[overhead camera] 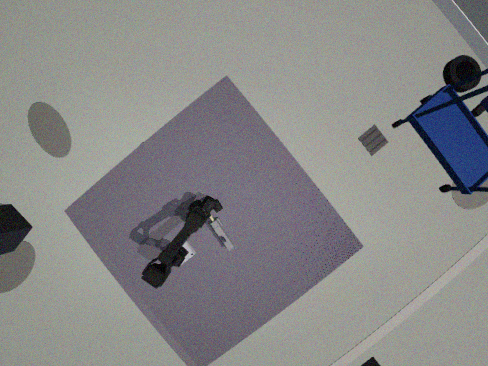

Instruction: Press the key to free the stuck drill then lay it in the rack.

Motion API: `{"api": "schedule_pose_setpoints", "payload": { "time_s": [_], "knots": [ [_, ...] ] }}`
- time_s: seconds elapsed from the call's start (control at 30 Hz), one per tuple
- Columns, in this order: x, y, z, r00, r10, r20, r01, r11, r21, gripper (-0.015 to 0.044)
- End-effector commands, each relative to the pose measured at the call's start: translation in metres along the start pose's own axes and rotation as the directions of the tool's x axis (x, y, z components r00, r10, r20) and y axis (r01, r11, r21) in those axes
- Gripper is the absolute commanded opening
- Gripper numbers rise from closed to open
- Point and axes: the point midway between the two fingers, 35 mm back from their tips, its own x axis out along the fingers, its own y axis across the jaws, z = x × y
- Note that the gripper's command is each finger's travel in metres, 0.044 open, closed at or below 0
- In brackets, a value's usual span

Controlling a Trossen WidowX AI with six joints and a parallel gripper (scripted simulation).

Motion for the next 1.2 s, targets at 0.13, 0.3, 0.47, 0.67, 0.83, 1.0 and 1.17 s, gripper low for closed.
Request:
{"api": "schedule_pose_setpoints", "payload": {
  "time_s": [0.13,0.3,0.47,0.67,0.83,1.0,1.17],
  "knots": [
    [0.0020,-0.0001,-0.0049,1.000,0.000,0.002,0.000,1.000,-0.001,0.0440],
    [0.0032,-0.0001,-0.0080,1.000,0.000,0.002,0.000,1.000,-0.001,0.0440],
    [0.0045,-0.0002,-0.0109,1.000,0.000,0.001,0.000,1.000,-0.001,0.0440],
    [0.0041,-0.0004,-0.0102,1.000,-0.001,0.000,0.001,1.000,0.000,0.0335],
    [0.0041,-0.0004,-0.0102,1.000,-0.001,0.000,0.001,1.000,0.000,0.0204],
    [0.0041,-0.0004,-0.0102,1.000,-0.001,0.000,0.001,1.000,0.000,0.0073],
    [0.0041,-0.0004,-0.0102,1.000,-0.001,0.000,0.001,1.000,0.000,0.0000]
  ]
}}
